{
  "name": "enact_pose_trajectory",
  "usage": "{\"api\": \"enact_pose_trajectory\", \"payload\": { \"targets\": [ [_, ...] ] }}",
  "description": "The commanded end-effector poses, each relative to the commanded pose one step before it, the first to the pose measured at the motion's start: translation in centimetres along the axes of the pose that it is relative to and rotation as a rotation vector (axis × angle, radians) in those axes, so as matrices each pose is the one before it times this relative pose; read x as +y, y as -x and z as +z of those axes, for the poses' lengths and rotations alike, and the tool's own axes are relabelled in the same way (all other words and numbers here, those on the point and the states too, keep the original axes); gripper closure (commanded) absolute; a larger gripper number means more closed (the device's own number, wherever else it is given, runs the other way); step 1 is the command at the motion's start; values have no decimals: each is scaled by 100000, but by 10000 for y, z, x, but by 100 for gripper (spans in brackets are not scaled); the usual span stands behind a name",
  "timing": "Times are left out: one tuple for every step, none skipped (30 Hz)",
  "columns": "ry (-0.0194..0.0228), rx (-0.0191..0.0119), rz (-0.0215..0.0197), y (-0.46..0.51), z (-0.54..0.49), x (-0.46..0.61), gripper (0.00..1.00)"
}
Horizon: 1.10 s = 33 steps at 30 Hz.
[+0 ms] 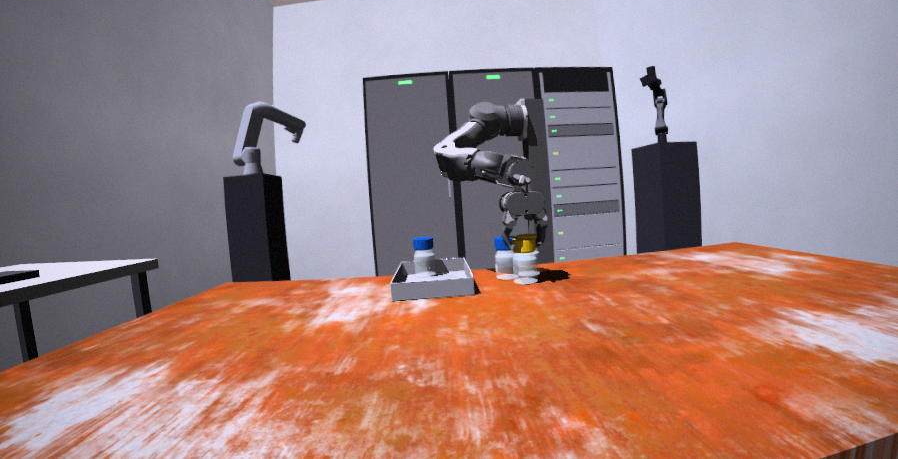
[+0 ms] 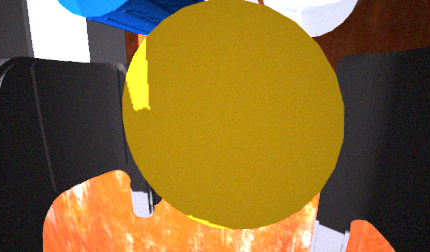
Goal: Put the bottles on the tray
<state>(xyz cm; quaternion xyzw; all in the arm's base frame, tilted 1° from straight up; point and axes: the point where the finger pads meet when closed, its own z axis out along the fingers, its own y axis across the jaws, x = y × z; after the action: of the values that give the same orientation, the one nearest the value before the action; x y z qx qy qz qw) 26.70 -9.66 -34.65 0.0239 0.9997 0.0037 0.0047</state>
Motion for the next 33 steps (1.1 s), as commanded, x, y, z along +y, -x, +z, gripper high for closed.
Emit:
{"api": "enact_pose_trajectory", "payload": {
  "targets": [
    [162,-268,18,762,-801,300,100],
    [0,0,0,0,0,0,100],
    [0,0,0,0,0,0,100],
    [0,0,0,0,0,0,100],
    [0,0,0,0,0,0,100],
    [0,42,-9,14,-3000,-8,100],
    [0,42,-9,13,-3000,-8,100],
    [0,42,-9,11,-3000,-8,100],
    [0,42,-9,10,-3000,-8,100],
    [0,42,-9,9,-3000,-8,100],
    [0,42,-9,8,-3000,-8,100],
    [0,42,-9,6,-3000,-8,100],
    [0,42,-9,5,-3000,-8,100],
    [0,42,-9,4,-3000,-8,100],
    [0,42,-9,3,-3000,-8,100],
    [0,0,0,0,0,0,100],
    [0,0,0,0,0,0,100],
    [0,0,0,0,0,0,100],
    [0,0,0,0,0,0,100],
    [0,0,0,0,0,0,100],
    [0,0,0,0,0,0,100],
    [0,0,0,0,0,0,100],
    [386,-279,-255,579,-3422,670,100],
    [-67,47,47,-44,-2981,-60,100],
    [-67,47,47,-45,-2980,-62,100],
    [-67,47,47,-46,-2980,-64,100],
    [-67,47,47,-48,-2980,-66,100],
    [-67,47,47,-49,-2980,-68,100],
    [-67,47,47,-50,-2980,-70,100],
    [-67,47,47,-52,-2980,-72,100],
    [-67,47,47,-53,-2980,-74,100],
    [-67,47,47,-54,-2980,-76,100],
    [0,0,0,0,0,0,100]
  ]
}}
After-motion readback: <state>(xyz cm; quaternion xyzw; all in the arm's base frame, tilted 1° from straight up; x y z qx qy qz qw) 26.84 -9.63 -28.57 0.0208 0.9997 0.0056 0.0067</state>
